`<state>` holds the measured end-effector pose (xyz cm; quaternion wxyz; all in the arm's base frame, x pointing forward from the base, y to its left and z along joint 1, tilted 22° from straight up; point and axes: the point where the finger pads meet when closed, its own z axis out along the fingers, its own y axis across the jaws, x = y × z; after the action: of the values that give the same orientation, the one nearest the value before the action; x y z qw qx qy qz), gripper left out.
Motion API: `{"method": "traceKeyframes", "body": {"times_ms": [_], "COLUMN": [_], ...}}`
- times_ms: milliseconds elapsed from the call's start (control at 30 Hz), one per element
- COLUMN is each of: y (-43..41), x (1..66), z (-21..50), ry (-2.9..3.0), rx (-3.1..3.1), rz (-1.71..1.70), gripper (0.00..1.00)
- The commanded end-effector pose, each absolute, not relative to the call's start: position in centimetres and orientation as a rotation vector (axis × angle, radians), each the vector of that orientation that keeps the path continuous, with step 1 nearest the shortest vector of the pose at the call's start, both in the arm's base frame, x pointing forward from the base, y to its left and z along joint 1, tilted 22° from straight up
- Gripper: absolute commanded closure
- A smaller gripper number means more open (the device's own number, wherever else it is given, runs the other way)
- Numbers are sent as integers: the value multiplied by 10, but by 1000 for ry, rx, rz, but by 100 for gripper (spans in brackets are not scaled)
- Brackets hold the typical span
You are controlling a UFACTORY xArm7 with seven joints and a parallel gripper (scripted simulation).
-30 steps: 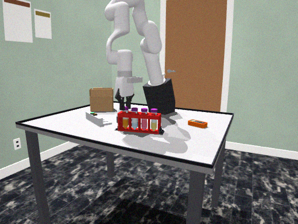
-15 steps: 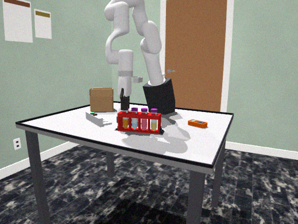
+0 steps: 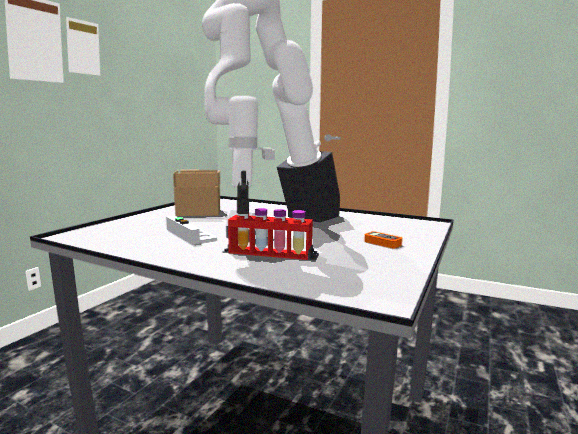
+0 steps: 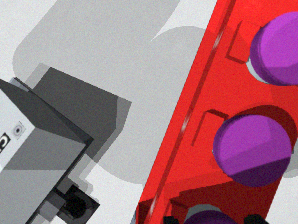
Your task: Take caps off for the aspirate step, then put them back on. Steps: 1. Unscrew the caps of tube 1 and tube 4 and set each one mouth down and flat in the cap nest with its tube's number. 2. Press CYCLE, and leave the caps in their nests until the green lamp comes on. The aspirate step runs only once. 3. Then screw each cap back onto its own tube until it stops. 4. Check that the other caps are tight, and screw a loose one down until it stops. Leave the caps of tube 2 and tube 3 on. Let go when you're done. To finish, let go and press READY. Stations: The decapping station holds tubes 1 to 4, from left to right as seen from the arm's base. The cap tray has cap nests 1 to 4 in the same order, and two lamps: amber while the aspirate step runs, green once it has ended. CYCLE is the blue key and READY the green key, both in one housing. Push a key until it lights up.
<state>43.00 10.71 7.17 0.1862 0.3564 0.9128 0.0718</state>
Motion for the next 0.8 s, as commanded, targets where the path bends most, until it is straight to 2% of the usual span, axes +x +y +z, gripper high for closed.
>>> {"method": "traceKeyframes", "body": {"times_ms": [0, 367, 767], "y": [107, 107, 107], "x": [431, 431, 431], "z": [73, 73, 73], "ry": [2590, 2590, 2407], "rx": [1001, 1001, 1428], "rz": [200, 200, 283], "gripper": [100, 100, 100]}}
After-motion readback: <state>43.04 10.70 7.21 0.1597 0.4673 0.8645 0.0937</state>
